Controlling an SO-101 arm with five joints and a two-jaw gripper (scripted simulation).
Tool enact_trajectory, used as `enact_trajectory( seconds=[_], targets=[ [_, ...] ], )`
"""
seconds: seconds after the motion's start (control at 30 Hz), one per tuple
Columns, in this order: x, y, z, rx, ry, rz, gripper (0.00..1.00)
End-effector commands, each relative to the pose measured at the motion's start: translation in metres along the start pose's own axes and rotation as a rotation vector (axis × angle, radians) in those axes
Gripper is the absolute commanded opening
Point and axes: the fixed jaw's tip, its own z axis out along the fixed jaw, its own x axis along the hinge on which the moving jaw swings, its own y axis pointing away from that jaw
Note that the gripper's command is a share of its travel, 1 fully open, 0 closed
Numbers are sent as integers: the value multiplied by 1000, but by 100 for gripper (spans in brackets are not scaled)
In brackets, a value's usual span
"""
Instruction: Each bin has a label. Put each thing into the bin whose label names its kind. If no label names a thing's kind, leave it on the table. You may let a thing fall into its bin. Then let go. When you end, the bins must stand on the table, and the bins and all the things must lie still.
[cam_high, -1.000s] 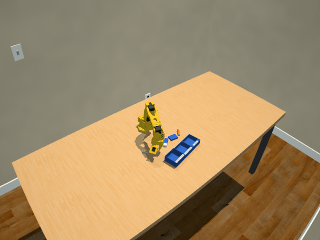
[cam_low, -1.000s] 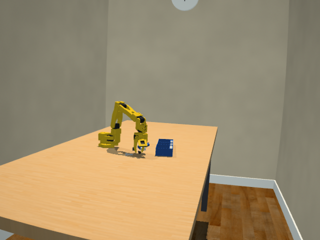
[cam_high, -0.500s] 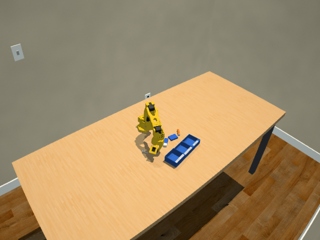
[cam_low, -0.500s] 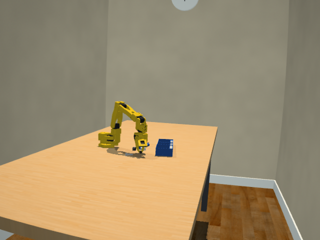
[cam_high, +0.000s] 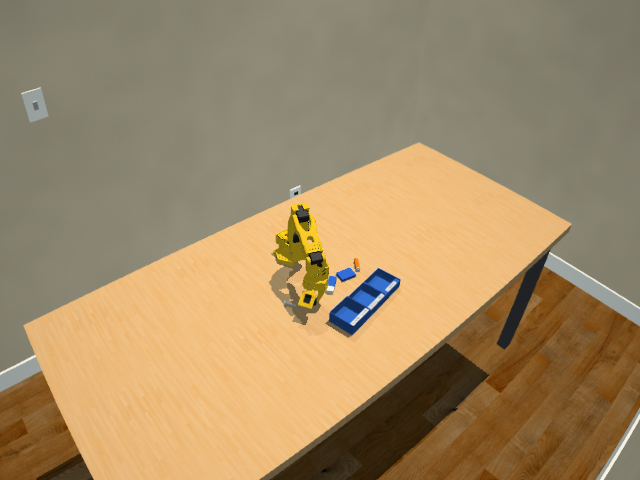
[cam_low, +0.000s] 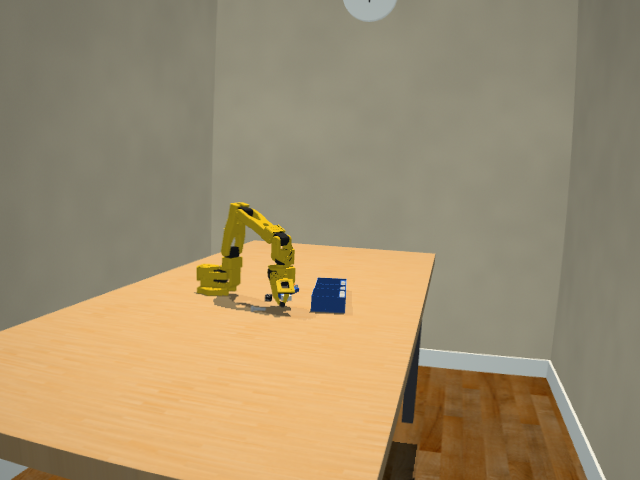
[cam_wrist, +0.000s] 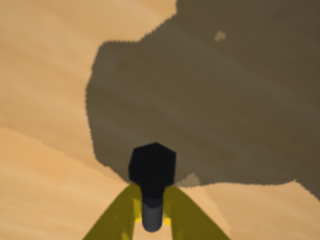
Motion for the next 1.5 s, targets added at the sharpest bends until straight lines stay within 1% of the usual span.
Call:
enact_trajectory(
  seconds=[0.0,0.53,0.77,0.9,1.23,1.47],
  targets=[
    [-3,0,-2,-15,-16,18,0],
    [-3,0,-3,-15,-16,18,0],
    [-4,0,-6,-15,-16,18,0],
    [-4,0,-15,-15,-16,18,0],
    [-4,-3,-42,-14,-16,18,0],
    [-3,-4,-49,-14,-16,18,0]
  ],
)
